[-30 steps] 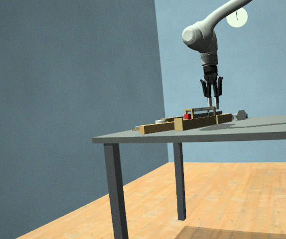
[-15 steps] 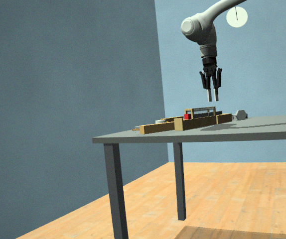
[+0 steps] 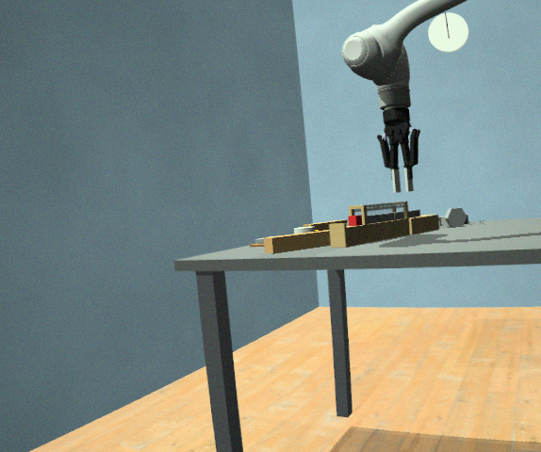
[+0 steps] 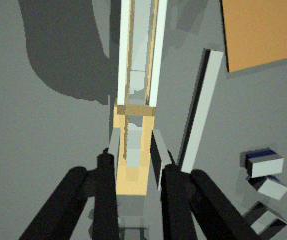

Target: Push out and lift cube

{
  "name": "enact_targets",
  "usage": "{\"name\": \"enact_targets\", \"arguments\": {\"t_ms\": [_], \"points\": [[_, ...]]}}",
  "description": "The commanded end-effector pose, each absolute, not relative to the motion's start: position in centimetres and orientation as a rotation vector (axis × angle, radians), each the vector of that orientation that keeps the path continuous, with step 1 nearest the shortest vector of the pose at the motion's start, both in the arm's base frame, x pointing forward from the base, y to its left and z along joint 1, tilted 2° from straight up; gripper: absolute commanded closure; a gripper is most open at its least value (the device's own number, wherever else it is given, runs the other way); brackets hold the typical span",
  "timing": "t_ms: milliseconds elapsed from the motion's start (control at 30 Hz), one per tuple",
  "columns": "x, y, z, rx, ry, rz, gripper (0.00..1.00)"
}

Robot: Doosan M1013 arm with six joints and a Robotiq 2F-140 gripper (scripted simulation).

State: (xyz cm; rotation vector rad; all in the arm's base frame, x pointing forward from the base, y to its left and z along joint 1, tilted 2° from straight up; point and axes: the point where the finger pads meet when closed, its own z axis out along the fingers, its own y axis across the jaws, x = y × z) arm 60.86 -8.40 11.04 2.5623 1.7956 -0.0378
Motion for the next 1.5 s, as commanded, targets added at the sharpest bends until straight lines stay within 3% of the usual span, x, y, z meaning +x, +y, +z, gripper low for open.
{"name": "enact_targets", "arguments": {"t_ms": [0, 200, 233, 433, 1467], "points": [[60.9, -8.4, 11.0, 2.562, 1.796, -0.038, 0.77], [60.9, -8.4, 11.0, 2.562, 1.796, -0.038, 0.77], [60.8, -8.5, 11.1, 2.562, 1.796, -0.038, 1.00], [58.0, -16.4, 11.3, 2.562, 1.796, -0.037, 1.00], [57.6, -17.2, 4.7, 2.562, 1.796, -0.038, 1.00]]}}
